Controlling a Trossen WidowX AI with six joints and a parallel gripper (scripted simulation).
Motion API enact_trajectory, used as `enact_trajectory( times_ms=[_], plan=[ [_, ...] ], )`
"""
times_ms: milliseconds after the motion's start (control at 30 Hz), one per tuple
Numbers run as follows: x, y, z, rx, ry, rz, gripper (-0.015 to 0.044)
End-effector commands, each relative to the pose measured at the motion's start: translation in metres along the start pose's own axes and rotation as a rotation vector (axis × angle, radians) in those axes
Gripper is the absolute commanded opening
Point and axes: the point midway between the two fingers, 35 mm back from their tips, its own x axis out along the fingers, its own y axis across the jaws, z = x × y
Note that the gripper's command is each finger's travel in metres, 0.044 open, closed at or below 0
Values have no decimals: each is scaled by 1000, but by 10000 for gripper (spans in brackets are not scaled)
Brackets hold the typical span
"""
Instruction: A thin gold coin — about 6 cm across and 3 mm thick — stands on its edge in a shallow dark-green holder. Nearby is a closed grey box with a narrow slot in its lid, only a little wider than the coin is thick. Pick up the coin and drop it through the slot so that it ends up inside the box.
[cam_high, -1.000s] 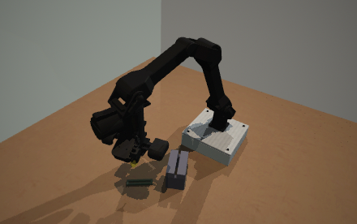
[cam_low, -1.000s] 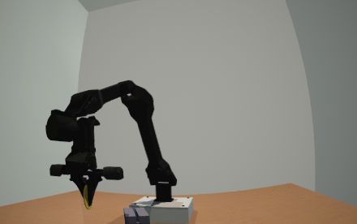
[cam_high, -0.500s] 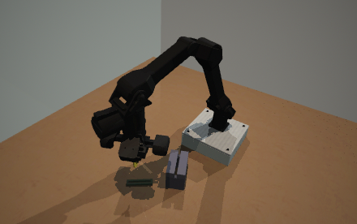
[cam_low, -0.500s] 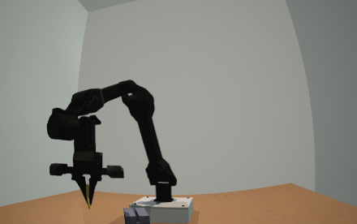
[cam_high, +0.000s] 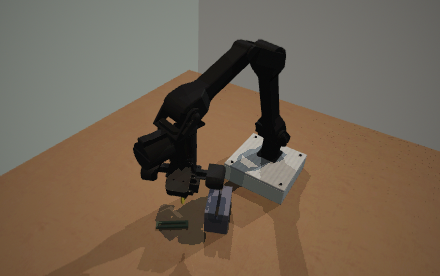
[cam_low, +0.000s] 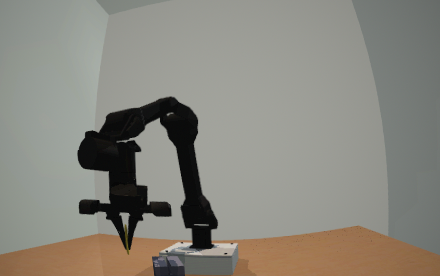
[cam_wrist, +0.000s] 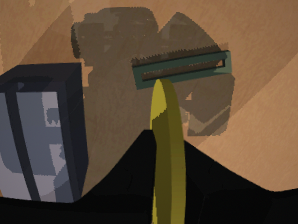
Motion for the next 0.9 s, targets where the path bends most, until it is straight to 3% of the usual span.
enact_trajectory(
  times_ms=[0,867],
  plan=[
    [0,10,-4,3,1,4,0],
    [5,72,-34,4,4,9,0]
  ],
)
